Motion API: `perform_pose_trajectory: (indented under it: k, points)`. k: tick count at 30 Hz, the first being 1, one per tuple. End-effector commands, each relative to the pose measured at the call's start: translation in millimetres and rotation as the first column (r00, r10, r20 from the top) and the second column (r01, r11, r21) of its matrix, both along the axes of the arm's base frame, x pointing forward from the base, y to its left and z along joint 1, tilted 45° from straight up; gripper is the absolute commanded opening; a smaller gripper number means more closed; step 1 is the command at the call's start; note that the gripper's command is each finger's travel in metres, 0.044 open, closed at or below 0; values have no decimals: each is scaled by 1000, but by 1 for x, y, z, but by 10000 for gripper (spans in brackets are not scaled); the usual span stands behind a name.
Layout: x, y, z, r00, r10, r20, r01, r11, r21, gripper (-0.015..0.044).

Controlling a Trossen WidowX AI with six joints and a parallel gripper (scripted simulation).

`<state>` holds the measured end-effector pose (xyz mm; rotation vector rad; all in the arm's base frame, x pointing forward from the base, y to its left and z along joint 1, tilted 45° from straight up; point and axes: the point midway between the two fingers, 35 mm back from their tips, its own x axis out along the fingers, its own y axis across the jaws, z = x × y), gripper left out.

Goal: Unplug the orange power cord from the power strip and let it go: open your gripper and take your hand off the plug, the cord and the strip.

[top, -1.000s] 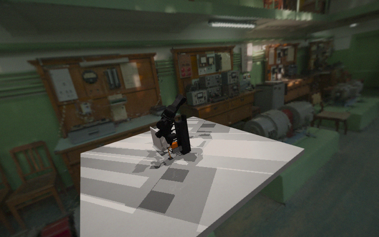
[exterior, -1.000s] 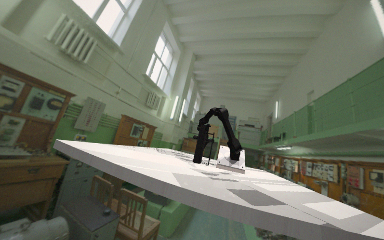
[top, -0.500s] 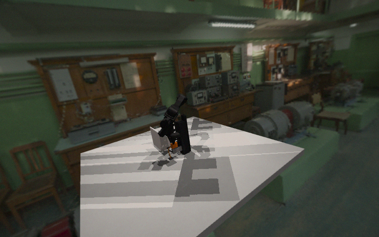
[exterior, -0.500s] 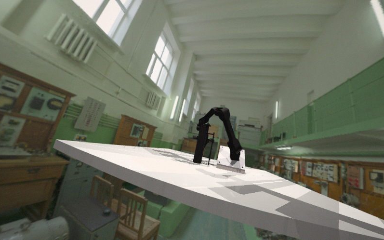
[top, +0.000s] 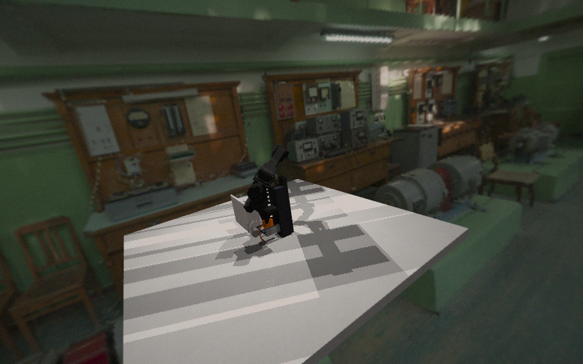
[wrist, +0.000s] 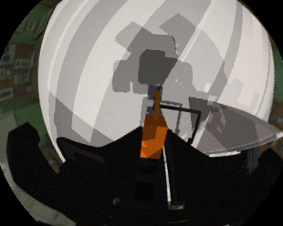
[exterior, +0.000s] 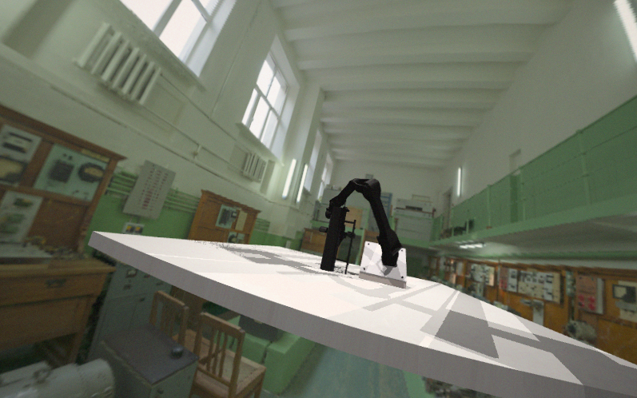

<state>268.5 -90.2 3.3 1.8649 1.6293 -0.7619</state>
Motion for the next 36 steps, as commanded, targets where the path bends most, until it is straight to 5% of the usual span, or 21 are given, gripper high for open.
perform_pose_trajectory:
  k: [1,10,36]
  points:
    - [0,0,0,1000,0,1,0,1000,0,75]
    - [0,-1,0,1000,0,1,0,1000,0,0]
    - [-1,-31,-25,1000,-3,-1,3,1000,-2,0]
